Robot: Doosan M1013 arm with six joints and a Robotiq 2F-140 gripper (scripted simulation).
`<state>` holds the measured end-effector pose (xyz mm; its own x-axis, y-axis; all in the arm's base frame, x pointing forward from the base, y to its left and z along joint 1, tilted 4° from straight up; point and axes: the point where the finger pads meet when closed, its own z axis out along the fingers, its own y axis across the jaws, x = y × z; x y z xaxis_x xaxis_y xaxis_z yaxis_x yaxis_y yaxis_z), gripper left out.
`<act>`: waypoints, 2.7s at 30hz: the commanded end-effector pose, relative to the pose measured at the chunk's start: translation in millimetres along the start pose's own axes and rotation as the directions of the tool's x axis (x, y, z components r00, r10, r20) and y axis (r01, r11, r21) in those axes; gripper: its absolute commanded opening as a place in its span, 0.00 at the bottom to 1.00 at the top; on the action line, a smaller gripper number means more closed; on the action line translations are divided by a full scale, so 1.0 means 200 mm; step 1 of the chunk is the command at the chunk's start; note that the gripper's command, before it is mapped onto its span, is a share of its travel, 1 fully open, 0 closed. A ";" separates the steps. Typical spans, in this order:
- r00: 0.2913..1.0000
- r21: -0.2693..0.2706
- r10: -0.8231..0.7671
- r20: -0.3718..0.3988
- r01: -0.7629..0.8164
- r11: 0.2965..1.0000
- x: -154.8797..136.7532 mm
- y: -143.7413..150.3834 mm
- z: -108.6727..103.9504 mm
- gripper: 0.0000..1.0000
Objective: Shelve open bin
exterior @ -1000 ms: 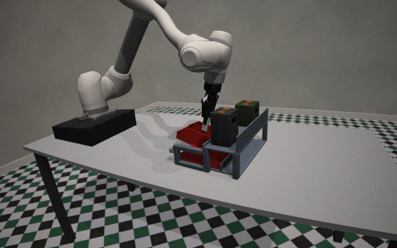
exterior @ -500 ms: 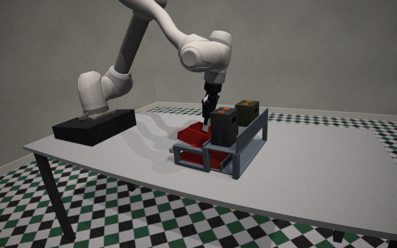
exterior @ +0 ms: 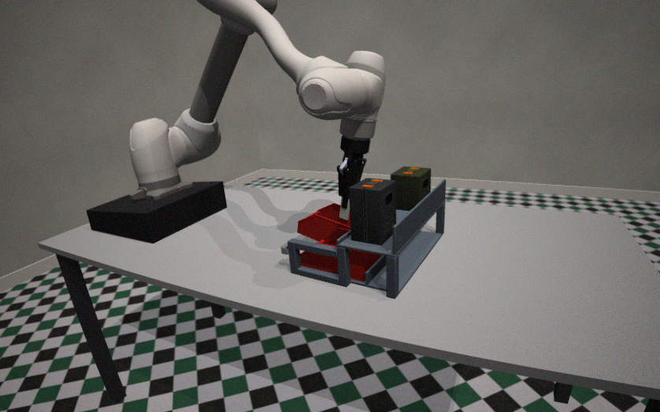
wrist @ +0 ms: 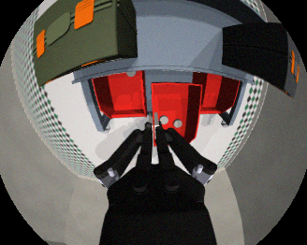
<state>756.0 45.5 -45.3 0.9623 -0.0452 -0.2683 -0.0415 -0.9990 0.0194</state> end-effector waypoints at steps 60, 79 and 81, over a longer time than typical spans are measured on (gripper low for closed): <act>1.000 0.000 0.000 -0.016 0.000 1.000 0.02 0.00 0.00 0.00; 1.000 0.000 0.000 -0.028 0.000 1.000 0.05 0.00 0.00 0.00; 1.000 0.000 0.000 -0.030 0.000 1.000 0.06 0.00 0.00 0.00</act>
<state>766.3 45.0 -47.7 0.9692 -0.0450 -0.2423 -0.0415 -0.9989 0.0195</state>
